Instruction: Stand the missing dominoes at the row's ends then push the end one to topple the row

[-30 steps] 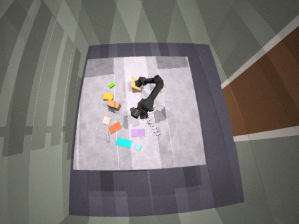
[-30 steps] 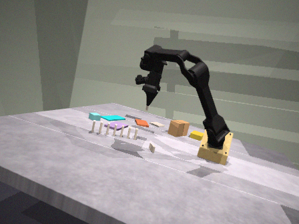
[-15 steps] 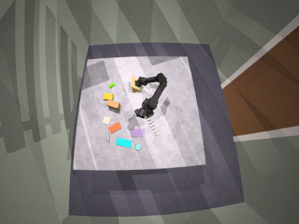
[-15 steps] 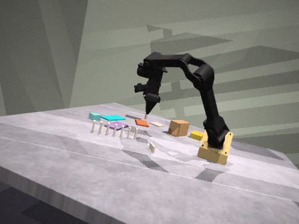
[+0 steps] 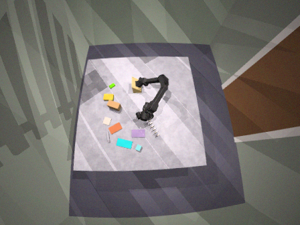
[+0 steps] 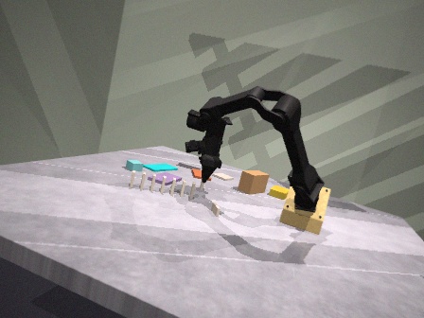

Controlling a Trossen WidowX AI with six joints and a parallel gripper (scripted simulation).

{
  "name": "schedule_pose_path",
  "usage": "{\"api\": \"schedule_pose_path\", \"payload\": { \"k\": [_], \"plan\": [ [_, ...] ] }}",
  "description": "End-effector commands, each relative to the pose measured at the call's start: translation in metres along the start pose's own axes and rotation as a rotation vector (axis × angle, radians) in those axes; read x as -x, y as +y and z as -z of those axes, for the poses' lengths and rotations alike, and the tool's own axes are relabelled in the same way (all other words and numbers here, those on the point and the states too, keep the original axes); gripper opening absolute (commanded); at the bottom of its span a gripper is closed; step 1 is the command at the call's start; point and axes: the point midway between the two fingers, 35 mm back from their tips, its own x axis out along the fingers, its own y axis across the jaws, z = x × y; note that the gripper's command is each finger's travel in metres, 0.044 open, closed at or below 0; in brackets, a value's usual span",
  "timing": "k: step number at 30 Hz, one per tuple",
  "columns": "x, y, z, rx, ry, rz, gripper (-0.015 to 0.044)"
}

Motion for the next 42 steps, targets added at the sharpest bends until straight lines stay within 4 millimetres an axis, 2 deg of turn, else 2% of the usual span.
{"api": "schedule_pose_path", "payload": {
  "k": [1, 5, 16, 28, 29, 32, 34, 40, 42],
  "plan": [
    [-0.015, 0.004, 0.002, -0.002, -0.003, -0.006, 0.0107],
    [-0.03, 0.006, 0.004, -0.002, -0.004, -0.01, 0.0107],
    [-0.031, 0.006, 0.005, -0.002, -0.004, -0.01, 0.0107],
    [-0.031, 0.006, 0.005, -0.002, -0.004, -0.01, 0.0422],
    [-0.031, 0.006, 0.005, -0.002, -0.004, -0.01, 0.044],
    [-0.028, 0.006, 0.004, -0.002, -0.004, -0.009, 0.044],
    [-0.009, 0.002, 0.001, -0.005, -0.006, 0.001, 0.044],
    [0.078, 0.0, 0.003, -0.003, 0.002, 0.003, 0.044],
    [0.096, 0.003, 0.005, -0.001, 0.003, -0.004, 0.044]
  ]
}}
